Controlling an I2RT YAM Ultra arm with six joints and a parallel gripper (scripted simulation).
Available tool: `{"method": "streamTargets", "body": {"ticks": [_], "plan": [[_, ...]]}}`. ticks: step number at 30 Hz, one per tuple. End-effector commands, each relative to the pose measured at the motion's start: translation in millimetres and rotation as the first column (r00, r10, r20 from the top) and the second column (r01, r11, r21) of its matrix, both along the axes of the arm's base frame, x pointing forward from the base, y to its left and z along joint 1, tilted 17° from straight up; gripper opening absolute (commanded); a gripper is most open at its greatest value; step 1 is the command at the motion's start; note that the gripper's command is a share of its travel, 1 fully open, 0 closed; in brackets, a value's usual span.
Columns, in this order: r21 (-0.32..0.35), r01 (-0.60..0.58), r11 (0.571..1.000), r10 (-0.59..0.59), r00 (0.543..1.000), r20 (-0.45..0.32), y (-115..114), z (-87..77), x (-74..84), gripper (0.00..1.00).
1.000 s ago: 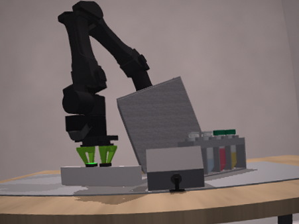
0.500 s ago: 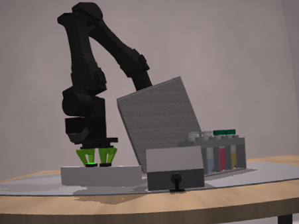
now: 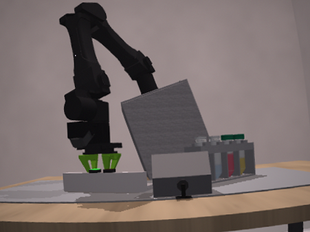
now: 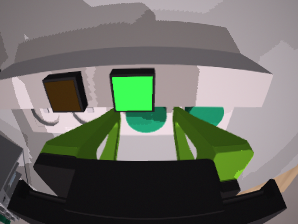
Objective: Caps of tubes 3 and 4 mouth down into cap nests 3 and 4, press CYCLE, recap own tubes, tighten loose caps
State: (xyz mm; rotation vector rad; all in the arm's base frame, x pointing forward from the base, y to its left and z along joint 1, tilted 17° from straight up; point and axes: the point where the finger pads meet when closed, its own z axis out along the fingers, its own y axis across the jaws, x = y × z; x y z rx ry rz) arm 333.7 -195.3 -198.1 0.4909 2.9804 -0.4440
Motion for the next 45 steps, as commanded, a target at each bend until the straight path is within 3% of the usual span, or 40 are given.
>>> {"method": "streamTargets", "body": {"ticks": [1, 19, 20, 34, 45], "plan": [[-0.003, -0.003, 1.000, 0.003, 1.000, 0.008, -0.2, 2.2, 2.7, 0.47], [-0.003, -0.003, 1.000, 0.003, 1.000, 0.008, 0.2, 0.6, 0.9, 0.47], [-0.003, -0.003, 1.000, 0.003, 1.000, 0.008, 0.2, 0.6, 0.9, 0.00], [-0.003, -0.003, 1.000, 0.003, 1.000, 0.008, 0.2, 0.6, 0.9, 0.00], [-0.003, -0.003, 1.000, 0.003, 1.000, 0.009, 16.7, 53.0, -1.6, 0.00]]}}
